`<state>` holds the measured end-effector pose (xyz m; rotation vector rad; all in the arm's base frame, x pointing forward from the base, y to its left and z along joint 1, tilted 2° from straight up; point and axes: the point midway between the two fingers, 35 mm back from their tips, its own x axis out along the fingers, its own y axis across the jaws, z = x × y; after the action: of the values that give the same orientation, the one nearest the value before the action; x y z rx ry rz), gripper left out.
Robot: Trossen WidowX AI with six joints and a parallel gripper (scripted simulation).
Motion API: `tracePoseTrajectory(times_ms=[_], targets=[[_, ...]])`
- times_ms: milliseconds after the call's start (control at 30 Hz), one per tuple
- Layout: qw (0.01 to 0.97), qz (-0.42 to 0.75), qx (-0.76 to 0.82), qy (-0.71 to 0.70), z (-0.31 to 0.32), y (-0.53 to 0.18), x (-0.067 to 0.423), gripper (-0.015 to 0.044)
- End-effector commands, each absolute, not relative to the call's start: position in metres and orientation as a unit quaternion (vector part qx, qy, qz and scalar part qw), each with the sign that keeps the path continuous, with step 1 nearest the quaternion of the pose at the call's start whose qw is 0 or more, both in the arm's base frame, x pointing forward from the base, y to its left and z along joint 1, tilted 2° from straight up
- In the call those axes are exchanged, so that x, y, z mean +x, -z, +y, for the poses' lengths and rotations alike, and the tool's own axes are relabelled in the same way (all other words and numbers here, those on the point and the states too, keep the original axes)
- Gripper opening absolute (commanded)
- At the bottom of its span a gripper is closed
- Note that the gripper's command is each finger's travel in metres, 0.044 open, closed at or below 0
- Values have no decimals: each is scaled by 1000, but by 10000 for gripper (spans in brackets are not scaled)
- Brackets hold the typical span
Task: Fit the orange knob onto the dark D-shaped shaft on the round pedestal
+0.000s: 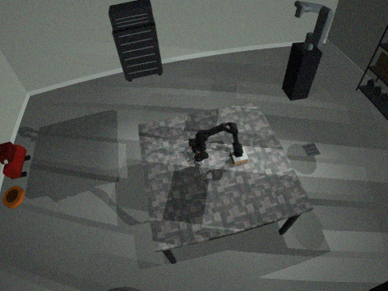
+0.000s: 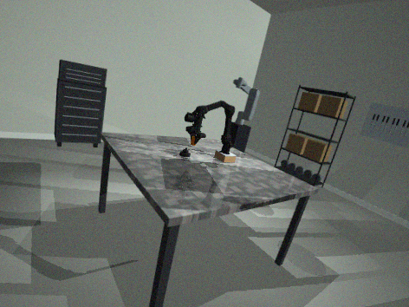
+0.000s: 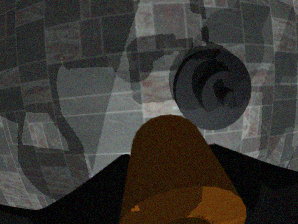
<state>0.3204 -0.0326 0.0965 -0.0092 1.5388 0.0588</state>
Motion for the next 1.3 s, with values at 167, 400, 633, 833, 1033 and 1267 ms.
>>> tracePoseTrajectory(times_ms=[167, 400, 633, 833, 1033, 1267], targets=[[717, 696, -8, -31, -57, -87, 329, 0], [717, 696, -11, -33, -78, -80, 333, 0], [716, 697, -12, -34, -92, -74, 335, 0], [716, 697, -12, -34, -91, -61, 336, 0], [716, 697, -12, -34, -91, -49, 336, 0], [716, 697, -10, -32, -91, -52, 337, 0]])
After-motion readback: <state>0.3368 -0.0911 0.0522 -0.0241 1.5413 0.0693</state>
